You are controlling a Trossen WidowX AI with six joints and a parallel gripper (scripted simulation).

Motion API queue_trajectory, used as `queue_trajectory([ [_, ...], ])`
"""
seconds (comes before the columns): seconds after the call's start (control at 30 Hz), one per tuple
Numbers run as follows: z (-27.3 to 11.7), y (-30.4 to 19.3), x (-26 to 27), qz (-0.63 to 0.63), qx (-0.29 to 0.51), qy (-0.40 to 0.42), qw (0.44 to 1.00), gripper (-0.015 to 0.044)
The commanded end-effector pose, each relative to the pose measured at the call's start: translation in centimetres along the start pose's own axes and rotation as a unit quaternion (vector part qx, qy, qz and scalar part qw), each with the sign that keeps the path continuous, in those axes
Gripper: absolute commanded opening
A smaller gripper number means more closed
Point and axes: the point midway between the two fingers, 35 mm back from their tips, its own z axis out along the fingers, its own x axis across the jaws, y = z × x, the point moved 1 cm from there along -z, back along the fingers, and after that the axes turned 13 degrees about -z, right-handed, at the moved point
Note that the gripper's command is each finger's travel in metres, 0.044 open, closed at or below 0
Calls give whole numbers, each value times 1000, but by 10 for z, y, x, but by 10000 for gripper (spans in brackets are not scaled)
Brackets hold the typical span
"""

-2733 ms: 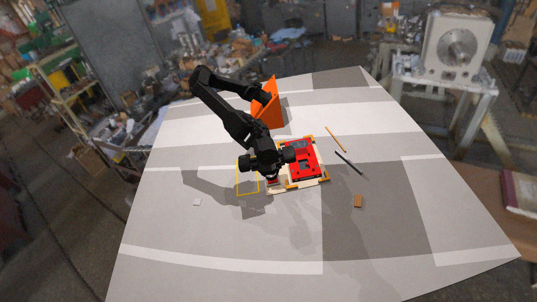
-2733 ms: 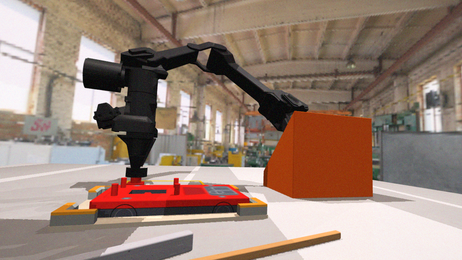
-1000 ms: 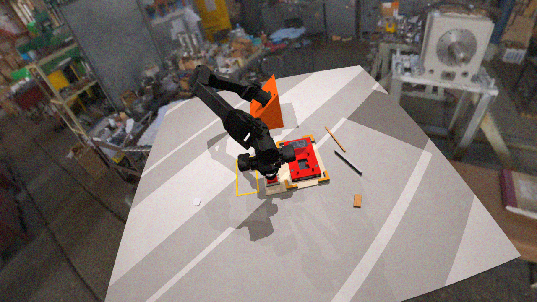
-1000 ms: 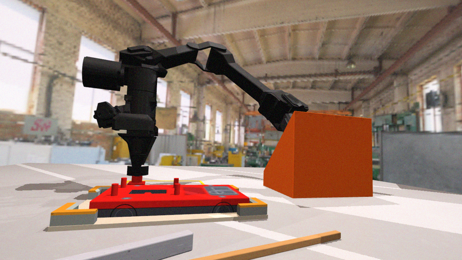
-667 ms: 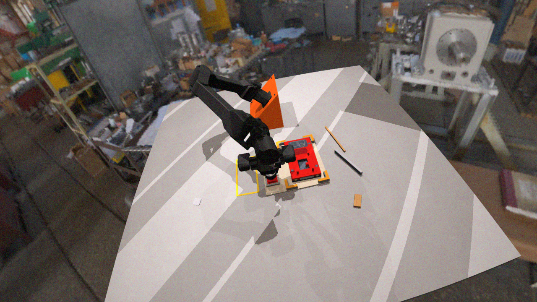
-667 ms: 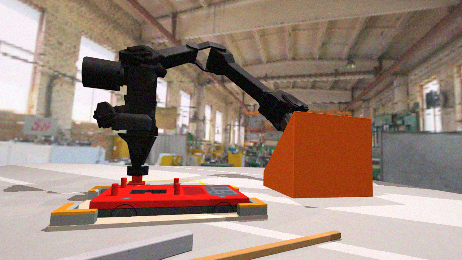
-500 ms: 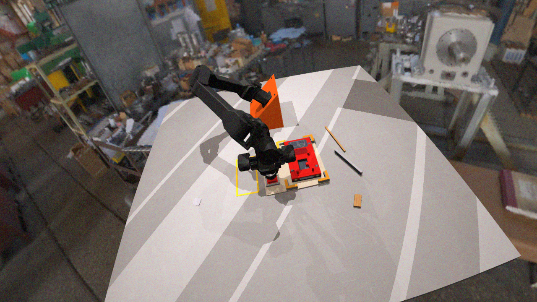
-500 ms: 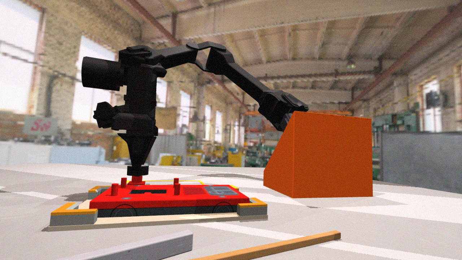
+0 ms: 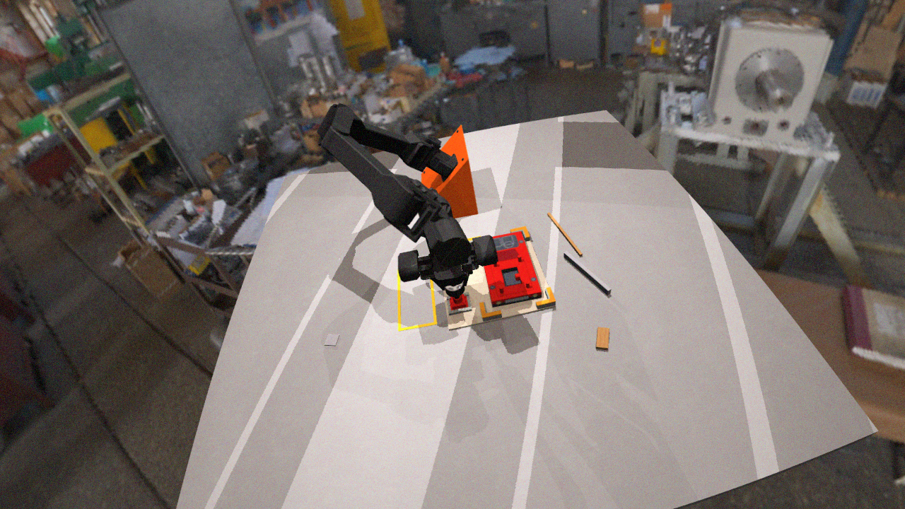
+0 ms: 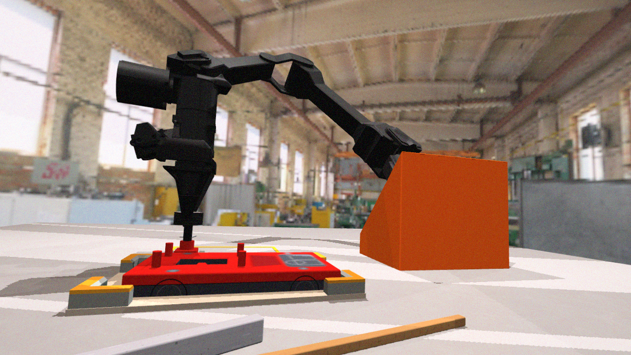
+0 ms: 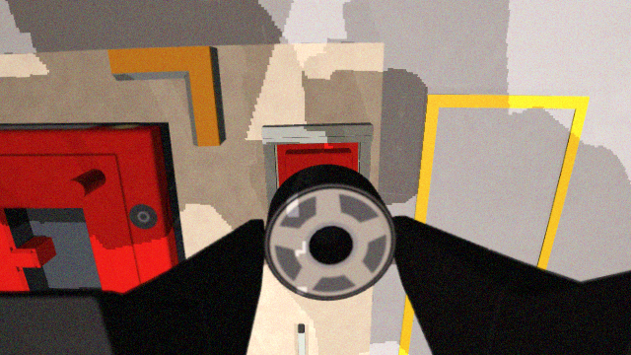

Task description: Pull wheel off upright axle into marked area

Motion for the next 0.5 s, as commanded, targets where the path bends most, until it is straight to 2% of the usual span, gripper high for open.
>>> queue_trajectory([
  [0.0, -2, 1, -1, 3, -1, 1, 1000, 0],
  [0.47, -7, 1, 0, 2, -2, 0, 1000, 0],
])
